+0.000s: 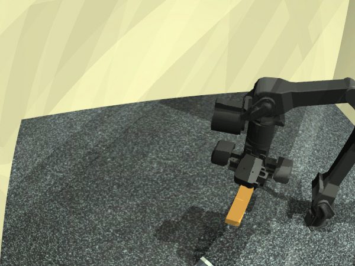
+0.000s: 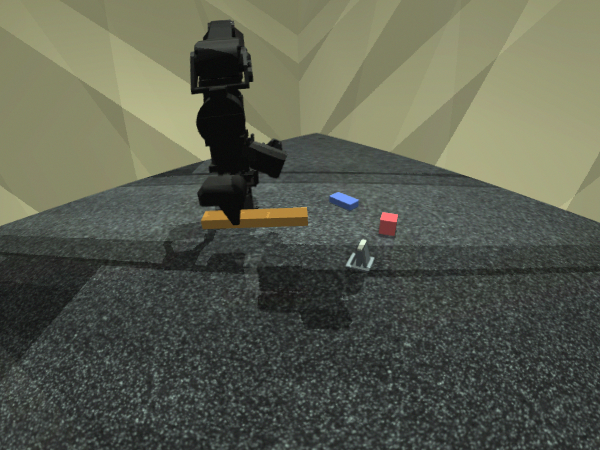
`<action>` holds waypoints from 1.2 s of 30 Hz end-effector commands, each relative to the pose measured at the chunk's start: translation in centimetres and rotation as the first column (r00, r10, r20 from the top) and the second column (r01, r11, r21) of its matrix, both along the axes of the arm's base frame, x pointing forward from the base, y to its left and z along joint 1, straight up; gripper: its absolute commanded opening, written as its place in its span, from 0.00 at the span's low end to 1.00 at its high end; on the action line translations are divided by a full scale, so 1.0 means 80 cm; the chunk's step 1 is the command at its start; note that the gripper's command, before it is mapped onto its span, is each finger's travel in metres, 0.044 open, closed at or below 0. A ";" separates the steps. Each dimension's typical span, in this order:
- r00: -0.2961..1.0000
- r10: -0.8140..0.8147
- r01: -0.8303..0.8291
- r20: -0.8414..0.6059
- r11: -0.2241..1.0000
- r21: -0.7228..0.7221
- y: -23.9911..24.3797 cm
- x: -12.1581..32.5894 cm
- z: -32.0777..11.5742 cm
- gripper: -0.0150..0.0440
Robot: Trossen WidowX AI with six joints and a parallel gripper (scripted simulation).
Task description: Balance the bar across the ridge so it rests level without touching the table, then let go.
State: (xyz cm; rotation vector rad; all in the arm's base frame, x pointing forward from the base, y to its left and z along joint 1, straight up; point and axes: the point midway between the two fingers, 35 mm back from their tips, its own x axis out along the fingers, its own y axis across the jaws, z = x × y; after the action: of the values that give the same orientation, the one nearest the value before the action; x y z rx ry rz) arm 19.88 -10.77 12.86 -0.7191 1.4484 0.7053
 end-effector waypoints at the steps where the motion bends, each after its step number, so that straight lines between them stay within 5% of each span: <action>1: 1.000 0.002 -0.002 0.011 1.000 -0.002 0.001 0.000 0.009 0.25; 36: 0.954 -0.300 0.300 0.018 0.954 0.011 0.094 0.110 0.018 0.25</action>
State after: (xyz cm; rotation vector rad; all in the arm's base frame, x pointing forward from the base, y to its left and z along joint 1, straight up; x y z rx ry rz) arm 28.10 -3.96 14.52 -0.5024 1.4850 0.4792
